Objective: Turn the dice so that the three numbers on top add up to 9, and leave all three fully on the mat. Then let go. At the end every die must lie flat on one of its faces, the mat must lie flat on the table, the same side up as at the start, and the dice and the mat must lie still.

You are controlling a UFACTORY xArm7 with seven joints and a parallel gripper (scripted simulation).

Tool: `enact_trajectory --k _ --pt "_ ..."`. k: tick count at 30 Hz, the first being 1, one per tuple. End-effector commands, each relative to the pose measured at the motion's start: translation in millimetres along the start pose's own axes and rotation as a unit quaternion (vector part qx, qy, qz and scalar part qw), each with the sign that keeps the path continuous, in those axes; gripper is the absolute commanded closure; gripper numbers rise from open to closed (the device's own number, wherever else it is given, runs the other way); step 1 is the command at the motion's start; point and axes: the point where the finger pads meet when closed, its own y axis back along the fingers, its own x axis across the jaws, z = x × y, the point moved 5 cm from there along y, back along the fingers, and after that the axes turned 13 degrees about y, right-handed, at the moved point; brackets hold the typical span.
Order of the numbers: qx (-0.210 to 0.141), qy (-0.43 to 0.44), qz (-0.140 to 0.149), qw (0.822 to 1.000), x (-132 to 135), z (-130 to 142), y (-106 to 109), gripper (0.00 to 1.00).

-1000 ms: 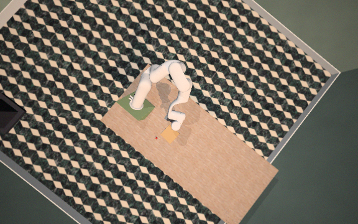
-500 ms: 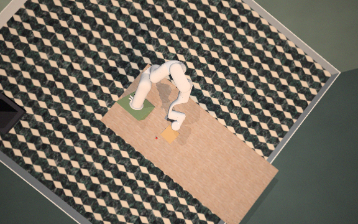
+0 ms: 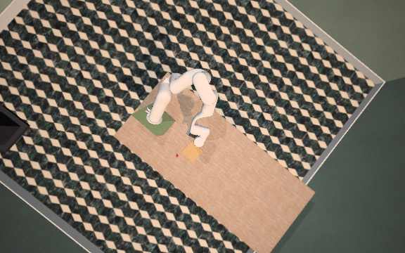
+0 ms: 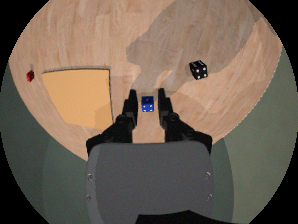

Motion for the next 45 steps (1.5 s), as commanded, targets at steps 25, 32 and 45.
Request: enact_trajectory --k 25,32,45 --pt "-0.002 0.000 -0.001 1.000 -0.9 0.8 1.3 0.69" --pt "-0.002 0.000 -0.001 1.000 -0.9 0.8 1.3 0.69" --pt "-0.002 0.000 -0.001 1.000 -0.9 0.8 1.3 0.89"
